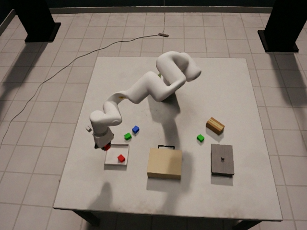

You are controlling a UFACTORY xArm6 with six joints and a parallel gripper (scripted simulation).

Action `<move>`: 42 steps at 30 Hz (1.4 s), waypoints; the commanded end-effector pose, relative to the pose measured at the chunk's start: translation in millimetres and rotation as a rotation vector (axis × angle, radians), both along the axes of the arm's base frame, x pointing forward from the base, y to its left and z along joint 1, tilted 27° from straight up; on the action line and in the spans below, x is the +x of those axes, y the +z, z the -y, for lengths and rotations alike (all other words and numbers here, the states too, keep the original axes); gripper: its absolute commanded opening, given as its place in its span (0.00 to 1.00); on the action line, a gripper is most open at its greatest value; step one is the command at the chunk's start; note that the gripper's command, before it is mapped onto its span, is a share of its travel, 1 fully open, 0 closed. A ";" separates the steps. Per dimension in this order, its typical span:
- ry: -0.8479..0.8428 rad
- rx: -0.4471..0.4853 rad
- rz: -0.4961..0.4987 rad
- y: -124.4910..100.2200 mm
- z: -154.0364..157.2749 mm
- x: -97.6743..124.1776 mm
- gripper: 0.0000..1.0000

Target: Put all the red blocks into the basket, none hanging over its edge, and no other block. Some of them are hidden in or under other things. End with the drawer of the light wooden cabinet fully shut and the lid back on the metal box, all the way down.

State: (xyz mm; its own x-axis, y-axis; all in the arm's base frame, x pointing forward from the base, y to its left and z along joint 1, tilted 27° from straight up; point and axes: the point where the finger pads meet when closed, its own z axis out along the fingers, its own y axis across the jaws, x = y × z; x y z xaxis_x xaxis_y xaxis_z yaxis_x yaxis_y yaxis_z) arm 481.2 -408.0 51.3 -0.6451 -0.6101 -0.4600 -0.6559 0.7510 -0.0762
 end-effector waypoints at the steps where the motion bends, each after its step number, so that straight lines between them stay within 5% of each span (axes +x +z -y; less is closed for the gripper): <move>1: -0.029 0.071 -0.062 2.0 2.2 2.7 0.00; 42: -0.029 0.071 -0.062 -7.5 -1.0 6.4 0.00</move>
